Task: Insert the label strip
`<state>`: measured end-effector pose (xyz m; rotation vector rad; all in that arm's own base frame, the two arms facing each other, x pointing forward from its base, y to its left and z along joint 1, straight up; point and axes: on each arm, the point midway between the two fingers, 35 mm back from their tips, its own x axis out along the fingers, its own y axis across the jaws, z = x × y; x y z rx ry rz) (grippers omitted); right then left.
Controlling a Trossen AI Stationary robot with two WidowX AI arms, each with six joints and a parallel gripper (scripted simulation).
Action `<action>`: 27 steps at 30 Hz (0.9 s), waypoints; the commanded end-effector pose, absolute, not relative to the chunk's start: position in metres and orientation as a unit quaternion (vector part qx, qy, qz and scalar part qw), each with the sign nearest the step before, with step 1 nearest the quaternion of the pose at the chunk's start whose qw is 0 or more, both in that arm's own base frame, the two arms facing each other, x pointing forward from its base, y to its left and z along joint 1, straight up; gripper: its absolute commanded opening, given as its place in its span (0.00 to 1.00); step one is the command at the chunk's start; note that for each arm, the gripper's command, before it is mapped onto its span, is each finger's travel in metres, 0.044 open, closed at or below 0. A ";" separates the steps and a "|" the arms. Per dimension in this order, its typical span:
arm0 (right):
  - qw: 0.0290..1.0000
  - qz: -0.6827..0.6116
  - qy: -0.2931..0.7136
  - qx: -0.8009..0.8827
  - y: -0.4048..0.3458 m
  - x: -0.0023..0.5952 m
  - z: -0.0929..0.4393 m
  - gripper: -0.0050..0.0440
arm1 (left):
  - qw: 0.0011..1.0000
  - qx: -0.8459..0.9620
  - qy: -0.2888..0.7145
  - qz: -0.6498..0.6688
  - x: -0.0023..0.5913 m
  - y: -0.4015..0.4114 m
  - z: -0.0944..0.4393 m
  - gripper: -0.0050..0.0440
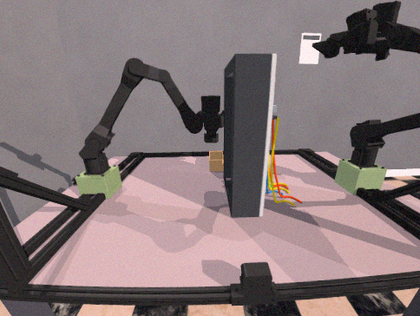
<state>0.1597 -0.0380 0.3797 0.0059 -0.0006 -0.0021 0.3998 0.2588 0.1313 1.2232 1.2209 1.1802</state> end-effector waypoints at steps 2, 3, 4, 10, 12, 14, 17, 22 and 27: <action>1.000 0.000 -0.001 -0.002 -0.037 0.159 0.383 1.00 | 0.507 0.497 0.491 0.505 0.397 0.256 0.151 0.00; 1.000 0.000 -0.001 -0.002 -0.037 0.159 0.383 1.00 | 0.507 0.497 0.491 0.505 0.397 0.256 0.151 0.00; 1.000 0.000 -0.001 -0.002 -0.037 0.159 0.383 1.00 | 0.507 0.496 0.491 0.506 0.396 0.256 0.152 0.00; 1.000 0.000 -0.001 -0.002 -0.037 0.159 0.383 1.00 | 0.505 0.494 0.491 0.510 0.394 0.254 0.153 0.00; 1.000 0.000 -0.001 -0.002 -0.037 0.159 0.383 1.00 | 0.505 0.493 0.491 0.511 0.393 0.253 0.153 0.00; 1.000 0.000 -0.001 -0.002 -0.037 0.159 0.383 1.00 | 0.504 0.493 0.491 0.512 0.392 0.253 0.154 0.00; 1.000 0.000 -0.001 -0.002 -0.037 0.159 0.383 1.00 | 0.507 0.491 0.488 0.514 0.393 0.252 0.157 0.00; 1.000 0.000 -0.001 -0.002 -0.037 0.159 0.383 1.00 | 0.506 0.492 0.490 0.512 0.393 0.245 0.155 0.00; 1.000 0.000 -0.001 -0.002 -0.037 0.159 0.383 1.00 | 0.507 0.491 0.489 0.513 0.396 0.226 0.155 0.00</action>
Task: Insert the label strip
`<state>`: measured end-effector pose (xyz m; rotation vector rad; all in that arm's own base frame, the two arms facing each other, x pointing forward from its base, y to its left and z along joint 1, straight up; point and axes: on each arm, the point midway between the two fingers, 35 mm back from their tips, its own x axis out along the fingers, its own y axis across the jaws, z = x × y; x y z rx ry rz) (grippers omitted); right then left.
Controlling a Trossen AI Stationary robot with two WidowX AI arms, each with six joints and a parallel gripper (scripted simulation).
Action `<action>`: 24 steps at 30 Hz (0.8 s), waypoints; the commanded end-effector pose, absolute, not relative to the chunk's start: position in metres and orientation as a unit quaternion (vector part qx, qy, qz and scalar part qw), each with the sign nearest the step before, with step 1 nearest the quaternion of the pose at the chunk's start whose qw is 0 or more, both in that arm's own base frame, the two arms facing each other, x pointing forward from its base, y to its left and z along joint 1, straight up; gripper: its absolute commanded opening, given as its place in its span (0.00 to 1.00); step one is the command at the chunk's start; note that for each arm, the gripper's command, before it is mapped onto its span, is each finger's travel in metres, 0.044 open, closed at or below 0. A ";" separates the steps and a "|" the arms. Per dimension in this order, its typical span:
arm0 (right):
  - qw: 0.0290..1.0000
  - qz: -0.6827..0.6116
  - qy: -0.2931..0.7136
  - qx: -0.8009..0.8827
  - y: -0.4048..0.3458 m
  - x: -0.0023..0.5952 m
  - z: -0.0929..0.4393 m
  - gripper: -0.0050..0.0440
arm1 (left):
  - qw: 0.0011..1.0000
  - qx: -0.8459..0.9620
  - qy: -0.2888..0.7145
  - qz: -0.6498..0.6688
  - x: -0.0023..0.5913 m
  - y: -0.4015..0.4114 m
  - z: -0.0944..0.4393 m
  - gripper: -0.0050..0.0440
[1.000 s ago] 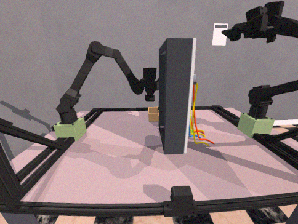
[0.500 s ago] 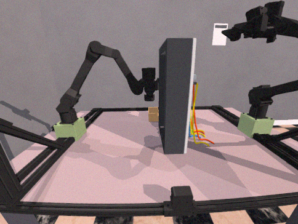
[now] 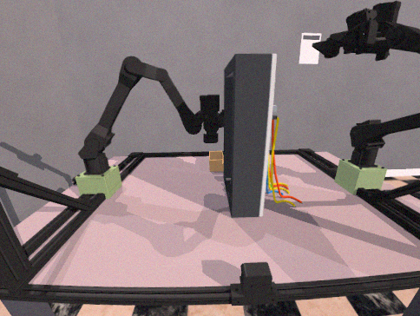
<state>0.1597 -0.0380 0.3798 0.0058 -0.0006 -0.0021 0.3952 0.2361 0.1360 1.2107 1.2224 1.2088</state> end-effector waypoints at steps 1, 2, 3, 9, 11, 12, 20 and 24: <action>1.000 0.000 -0.001 -0.002 -0.037 0.159 0.383 1.00 | 0.507 0.490 0.489 0.513 0.396 0.225 0.156 0.00; 1.000 0.000 -0.001 -0.002 -0.037 0.159 0.383 1.00 | 0.507 0.490 0.488 0.514 0.397 0.224 0.156 0.00; 1.000 -0.001 -0.001 -0.002 -0.038 0.159 0.382 0.95 | 0.505 0.493 0.491 0.510 0.398 0.226 0.151 0.00; 1.000 -0.015 0.006 0.001 -0.052 0.162 0.376 0.76 | 0.505 0.493 0.491 0.510 0.398 0.226 0.151 0.00; 1.000 -0.020 0.010 -0.010 -0.063 0.165 0.376 0.66 | 0.505 0.493 0.491 0.510 0.398 0.226 0.151 0.00; 1.000 -0.019 0.010 -0.021 -0.069 0.167 0.378 0.61 | 0.505 0.493 0.491 0.510 0.398 0.226 0.151 0.00; 0.994 -0.016 0.011 -0.112 -0.116 0.187 0.386 0.43 | 0.505 0.493 0.491 0.510 0.398 0.226 0.151 0.00; 0.987 -0.014 0.011 -0.157 -0.139 0.198 0.387 0.43 | 0.505 0.493 0.491 0.510 0.398 0.226 0.151 0.00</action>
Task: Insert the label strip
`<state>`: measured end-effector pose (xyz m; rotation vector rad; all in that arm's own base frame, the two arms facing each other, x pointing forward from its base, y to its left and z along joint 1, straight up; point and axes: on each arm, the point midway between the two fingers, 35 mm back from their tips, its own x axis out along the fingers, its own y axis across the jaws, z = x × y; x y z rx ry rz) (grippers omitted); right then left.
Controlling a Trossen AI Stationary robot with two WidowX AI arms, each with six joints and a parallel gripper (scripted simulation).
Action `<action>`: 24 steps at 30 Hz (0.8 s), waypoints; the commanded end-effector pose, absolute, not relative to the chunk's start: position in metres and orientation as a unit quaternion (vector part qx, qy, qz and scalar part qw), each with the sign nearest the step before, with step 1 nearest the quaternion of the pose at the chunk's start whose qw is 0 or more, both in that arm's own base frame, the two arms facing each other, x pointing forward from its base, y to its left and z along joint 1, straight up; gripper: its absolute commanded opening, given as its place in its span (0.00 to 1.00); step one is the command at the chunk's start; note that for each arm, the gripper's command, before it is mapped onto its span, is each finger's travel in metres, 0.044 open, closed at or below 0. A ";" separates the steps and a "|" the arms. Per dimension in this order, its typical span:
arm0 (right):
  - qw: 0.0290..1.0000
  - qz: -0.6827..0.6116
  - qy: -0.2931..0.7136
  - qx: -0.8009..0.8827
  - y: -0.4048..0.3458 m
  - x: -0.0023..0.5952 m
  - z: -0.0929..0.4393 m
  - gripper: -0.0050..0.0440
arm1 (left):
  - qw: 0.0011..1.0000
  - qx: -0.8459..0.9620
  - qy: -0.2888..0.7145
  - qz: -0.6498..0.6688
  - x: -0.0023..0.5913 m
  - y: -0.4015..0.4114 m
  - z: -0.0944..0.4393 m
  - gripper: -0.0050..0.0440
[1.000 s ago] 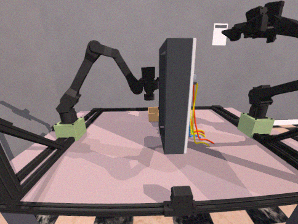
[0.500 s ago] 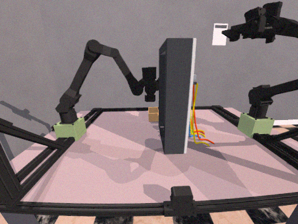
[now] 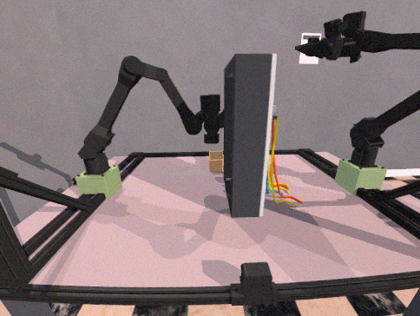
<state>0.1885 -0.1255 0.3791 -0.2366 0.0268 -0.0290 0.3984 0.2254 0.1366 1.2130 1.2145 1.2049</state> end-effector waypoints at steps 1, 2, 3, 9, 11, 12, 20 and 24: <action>0.987 -0.014 0.011 -0.157 -0.139 0.198 0.387 0.43 | 0.505 0.493 0.491 0.510 0.398 0.226 0.151 0.00; 0.987 -0.014 0.011 -0.157 -0.139 0.198 0.387 0.43 | 0.505 0.493 0.491 0.510 0.398 0.226 0.151 0.00; 0.986 -0.014 0.011 -0.168 -0.145 0.202 0.387 0.43 | 0.505 0.493 0.491 0.510 0.398 0.226 0.151 0.00; 0.972 -0.012 0.010 -0.234 -0.180 0.222 0.383 0.43 | 0.505 0.493 0.491 0.510 0.398 0.226 0.151 0.00; 0.967 -0.011 0.010 -0.256 -0.191 0.230 0.380 0.43 | 0.505 0.493 0.491 0.510 0.398 0.226 0.151 0.00; 0.964 -0.011 0.010 -0.267 -0.196 0.234 0.379 0.43 | 0.505 0.493 0.491 0.510 0.398 0.226 0.151 0.00; 0.943 -0.009 0.008 -0.331 -0.227 0.258 0.366 0.43 | 0.505 0.493 0.491 0.510 0.398 0.226 0.151 0.00; 0.928 -0.008 0.007 -0.373 -0.247 0.275 0.354 0.43 | 0.505 0.493 0.491 0.510 0.398 0.226 0.151 0.00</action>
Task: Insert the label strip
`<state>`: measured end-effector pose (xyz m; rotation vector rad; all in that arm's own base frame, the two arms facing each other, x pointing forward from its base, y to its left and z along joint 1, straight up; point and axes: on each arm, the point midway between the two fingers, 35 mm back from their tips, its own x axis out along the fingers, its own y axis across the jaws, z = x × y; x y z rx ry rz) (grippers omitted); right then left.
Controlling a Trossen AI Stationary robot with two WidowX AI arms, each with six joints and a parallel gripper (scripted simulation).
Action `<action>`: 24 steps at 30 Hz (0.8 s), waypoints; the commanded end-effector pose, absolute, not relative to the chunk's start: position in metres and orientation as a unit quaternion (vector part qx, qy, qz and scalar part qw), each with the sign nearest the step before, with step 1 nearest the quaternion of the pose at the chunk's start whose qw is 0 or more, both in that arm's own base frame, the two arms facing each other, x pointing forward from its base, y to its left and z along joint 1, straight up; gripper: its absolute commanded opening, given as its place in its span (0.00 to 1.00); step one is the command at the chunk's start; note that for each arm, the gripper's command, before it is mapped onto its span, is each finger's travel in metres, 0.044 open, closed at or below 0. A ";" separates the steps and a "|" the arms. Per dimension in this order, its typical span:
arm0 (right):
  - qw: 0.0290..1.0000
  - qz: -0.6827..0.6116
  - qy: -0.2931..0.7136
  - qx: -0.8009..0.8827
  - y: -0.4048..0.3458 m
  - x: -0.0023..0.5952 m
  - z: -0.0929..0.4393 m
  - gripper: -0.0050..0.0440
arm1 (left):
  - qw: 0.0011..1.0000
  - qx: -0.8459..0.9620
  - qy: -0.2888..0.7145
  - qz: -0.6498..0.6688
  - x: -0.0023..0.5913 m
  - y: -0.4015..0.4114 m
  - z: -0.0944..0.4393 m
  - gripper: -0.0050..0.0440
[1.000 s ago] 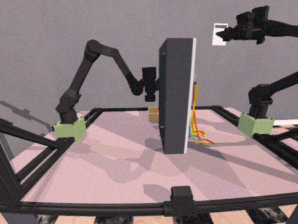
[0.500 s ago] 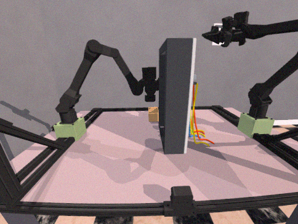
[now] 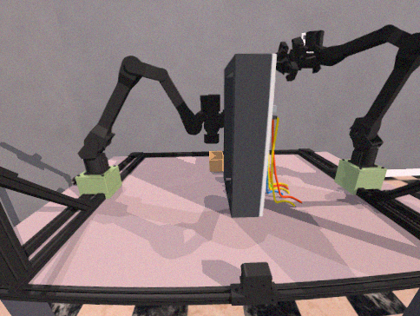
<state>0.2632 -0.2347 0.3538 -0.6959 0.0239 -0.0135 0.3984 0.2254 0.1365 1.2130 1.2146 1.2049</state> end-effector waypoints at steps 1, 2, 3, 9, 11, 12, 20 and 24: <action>0.923 -0.008 0.007 -0.384 -0.251 0.280 0.351 0.43 | 0.505 0.493 0.491 0.510 0.398 0.226 0.151 0.00; 0.919 -0.007 0.006 -0.394 -0.256 0.284 0.348 0.43 | 0.505 0.493 0.491 0.510 0.398 0.226 0.151 0.00; 0.915 -0.007 0.006 -0.404 -0.260 0.289 0.344 0.43 | 0.505 0.493 0.491 0.510 0.398 0.226 0.151 0.00; 0.885 -0.006 0.004 -0.465 -0.284 0.316 0.320 0.43 | 0.505 0.493 0.491 0.510 0.398 0.226 0.151 0.00; 0.880 -0.006 0.003 -0.475 -0.287 0.321 0.315 0.43 | 0.505 0.493 0.491 0.510 0.398 0.226 0.151 0.00; 0.880 -0.006 0.003 -0.475 -0.287 0.321 0.315 0.43 | 0.505 0.493 0.491 0.510 0.398 0.226 0.151 0.00; 0.835 -0.005 0.000 -0.551 -0.311 0.358 0.274 0.43 | 0.505 0.493 0.491 0.510 0.398 0.226 0.151 0.00; 0.810 -0.005 -0.002 -0.587 -0.319 0.376 0.250 0.43 | 0.505 0.493 0.491 0.510 0.398 0.226 0.151 0.00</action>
